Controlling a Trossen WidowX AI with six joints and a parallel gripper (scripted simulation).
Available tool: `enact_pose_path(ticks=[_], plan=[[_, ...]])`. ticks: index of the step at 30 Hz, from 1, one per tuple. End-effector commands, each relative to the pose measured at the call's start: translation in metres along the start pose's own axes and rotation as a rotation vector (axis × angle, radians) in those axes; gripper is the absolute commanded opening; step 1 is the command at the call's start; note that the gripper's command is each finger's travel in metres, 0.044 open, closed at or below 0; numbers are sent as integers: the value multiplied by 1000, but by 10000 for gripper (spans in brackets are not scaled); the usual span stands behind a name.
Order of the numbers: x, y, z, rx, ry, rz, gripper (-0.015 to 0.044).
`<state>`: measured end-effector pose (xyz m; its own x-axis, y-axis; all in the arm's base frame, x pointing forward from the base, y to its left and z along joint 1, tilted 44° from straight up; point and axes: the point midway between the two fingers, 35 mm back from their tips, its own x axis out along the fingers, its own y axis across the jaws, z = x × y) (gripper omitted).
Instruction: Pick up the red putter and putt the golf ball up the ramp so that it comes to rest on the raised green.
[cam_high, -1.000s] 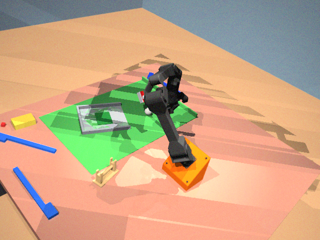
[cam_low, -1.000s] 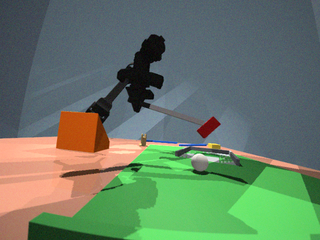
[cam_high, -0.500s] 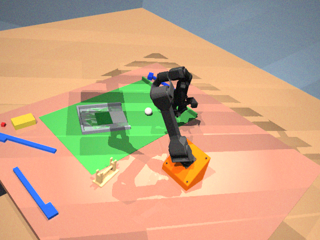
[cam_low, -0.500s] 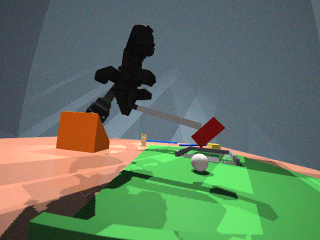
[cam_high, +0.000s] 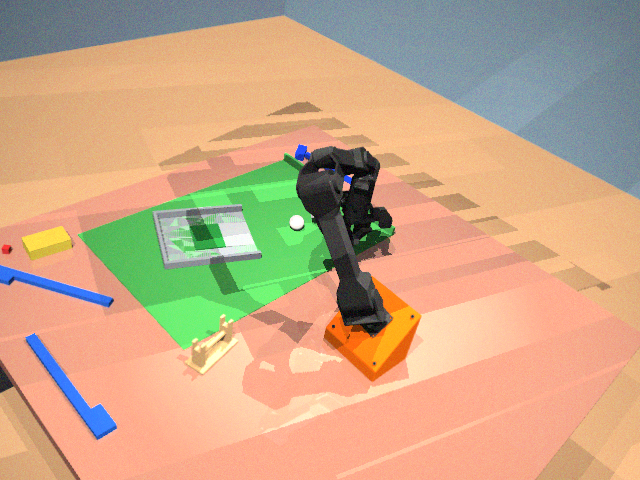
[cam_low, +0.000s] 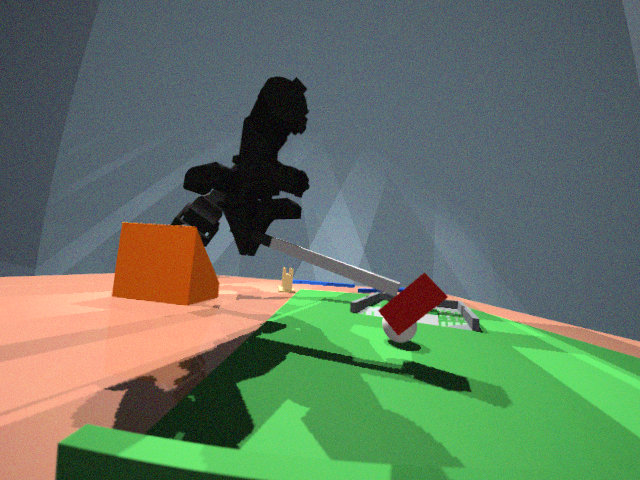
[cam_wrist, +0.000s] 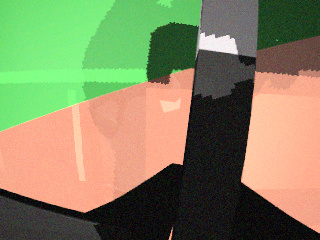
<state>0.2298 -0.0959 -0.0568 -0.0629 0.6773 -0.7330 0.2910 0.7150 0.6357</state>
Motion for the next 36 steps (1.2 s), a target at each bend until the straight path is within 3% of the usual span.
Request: enact_pose_path(ticks=[1, 24, 36], plan=[[6, 0, 0, 6, -2, 7, 0], [22, 0, 0, -2, 2, 1, 0], [25, -30, 0, 6, -3, 5, 0]])
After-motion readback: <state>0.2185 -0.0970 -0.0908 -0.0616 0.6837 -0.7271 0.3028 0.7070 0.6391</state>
